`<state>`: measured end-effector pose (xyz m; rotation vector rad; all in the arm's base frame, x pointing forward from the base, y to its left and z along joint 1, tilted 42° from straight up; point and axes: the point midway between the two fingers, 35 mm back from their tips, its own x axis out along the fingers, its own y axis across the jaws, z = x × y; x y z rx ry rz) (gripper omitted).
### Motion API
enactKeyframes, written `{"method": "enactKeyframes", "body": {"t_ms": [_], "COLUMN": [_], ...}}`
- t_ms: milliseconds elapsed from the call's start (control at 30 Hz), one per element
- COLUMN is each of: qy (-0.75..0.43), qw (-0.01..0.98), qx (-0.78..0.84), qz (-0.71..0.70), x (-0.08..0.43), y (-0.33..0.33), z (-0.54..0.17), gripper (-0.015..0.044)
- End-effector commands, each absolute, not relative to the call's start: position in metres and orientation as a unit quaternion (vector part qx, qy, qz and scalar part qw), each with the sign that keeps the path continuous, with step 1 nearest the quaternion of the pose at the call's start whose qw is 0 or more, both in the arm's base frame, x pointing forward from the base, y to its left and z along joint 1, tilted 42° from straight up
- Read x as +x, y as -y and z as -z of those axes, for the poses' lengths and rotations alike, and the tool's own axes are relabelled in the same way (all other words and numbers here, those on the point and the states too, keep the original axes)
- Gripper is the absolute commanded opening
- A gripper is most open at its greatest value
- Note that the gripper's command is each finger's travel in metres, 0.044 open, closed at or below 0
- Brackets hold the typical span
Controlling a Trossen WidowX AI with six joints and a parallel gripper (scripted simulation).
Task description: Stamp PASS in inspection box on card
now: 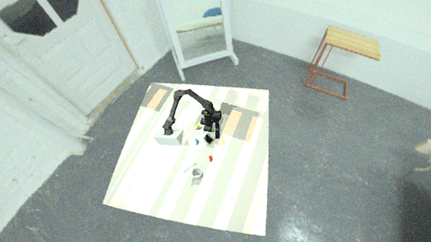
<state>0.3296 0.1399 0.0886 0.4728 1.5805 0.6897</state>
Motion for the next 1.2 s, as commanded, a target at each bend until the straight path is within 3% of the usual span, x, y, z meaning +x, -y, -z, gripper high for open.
{"method": "enactKeyframes", "body": {"t_ms": [0, 1167], "qy": [-0.689, -0.689], "qw": [0.626, 0.626], "qx": [0.197, 0.197], "qz": [-0.306, -0.307], "x": [0.329, 0.325], "y": [-0.143, -0.179], "z": [-0.085, -0.043], "gripper": [0.0224, 0.0224]}}
